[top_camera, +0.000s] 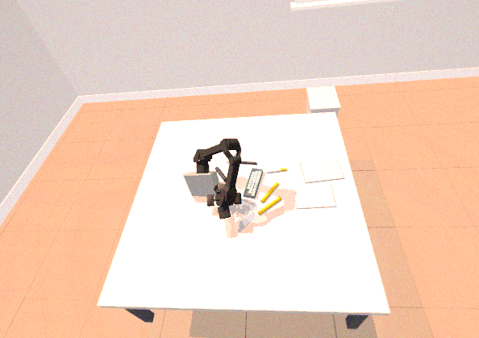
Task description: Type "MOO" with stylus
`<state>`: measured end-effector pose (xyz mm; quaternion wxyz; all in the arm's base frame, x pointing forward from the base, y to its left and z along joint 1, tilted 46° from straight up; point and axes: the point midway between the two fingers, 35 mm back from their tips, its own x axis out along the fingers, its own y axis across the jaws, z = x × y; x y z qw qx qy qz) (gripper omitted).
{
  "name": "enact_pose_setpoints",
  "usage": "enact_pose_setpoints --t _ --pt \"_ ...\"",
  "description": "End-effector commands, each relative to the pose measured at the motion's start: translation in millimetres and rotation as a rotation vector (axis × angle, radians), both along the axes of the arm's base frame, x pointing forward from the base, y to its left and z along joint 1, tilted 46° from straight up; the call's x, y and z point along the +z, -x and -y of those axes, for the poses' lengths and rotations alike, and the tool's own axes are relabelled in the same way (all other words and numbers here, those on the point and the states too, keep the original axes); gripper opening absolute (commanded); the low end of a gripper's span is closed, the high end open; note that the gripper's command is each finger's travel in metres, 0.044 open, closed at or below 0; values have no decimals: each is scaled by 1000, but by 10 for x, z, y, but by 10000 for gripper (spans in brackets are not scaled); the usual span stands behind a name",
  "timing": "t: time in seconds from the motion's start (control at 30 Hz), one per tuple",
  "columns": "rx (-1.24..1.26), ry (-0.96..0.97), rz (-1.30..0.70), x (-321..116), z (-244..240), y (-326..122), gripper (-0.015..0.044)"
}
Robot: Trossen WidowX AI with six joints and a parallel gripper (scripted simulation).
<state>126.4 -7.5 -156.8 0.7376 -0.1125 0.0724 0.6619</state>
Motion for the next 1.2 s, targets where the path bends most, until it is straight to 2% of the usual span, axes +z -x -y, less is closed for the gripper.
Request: enact_pose_setpoints --t 0.0,0.43,0.63,1.17 --pt "3 1 0 0 0 4 5" --pt "0 3 -2 341 352 61 0" --pt "-10 5 -7 319 342 49 0" --pt "-413 -36 -416 162 533 -13 0"
